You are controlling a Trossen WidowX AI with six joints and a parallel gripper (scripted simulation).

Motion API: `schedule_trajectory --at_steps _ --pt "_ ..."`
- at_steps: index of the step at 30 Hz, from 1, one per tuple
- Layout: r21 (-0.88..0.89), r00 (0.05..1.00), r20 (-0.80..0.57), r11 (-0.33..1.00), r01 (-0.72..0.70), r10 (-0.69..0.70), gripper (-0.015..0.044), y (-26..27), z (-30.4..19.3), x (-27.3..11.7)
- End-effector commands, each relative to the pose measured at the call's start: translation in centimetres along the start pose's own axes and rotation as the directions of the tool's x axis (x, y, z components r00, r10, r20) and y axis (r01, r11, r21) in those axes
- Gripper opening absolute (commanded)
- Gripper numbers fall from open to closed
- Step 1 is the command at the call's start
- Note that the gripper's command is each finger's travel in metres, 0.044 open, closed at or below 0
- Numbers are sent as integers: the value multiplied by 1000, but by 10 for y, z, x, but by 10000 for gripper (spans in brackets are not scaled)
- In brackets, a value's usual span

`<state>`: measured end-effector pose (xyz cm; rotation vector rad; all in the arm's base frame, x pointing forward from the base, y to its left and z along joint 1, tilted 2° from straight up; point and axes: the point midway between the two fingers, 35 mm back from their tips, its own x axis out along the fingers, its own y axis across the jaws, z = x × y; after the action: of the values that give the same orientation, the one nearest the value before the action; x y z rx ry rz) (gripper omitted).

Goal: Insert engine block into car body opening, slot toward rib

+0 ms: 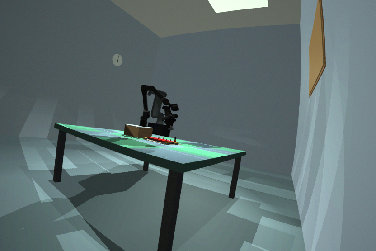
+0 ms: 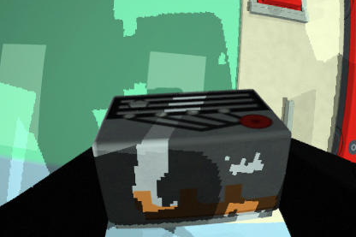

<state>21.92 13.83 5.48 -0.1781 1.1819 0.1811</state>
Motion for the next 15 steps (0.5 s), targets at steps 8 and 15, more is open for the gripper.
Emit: schedule_trajectory --at_steps 8,15 --pt "13 937 348 1000 -4 -1 0 -1 -15 2" --pt "13 936 353 1000 -5 0 0 -1 -16 2"
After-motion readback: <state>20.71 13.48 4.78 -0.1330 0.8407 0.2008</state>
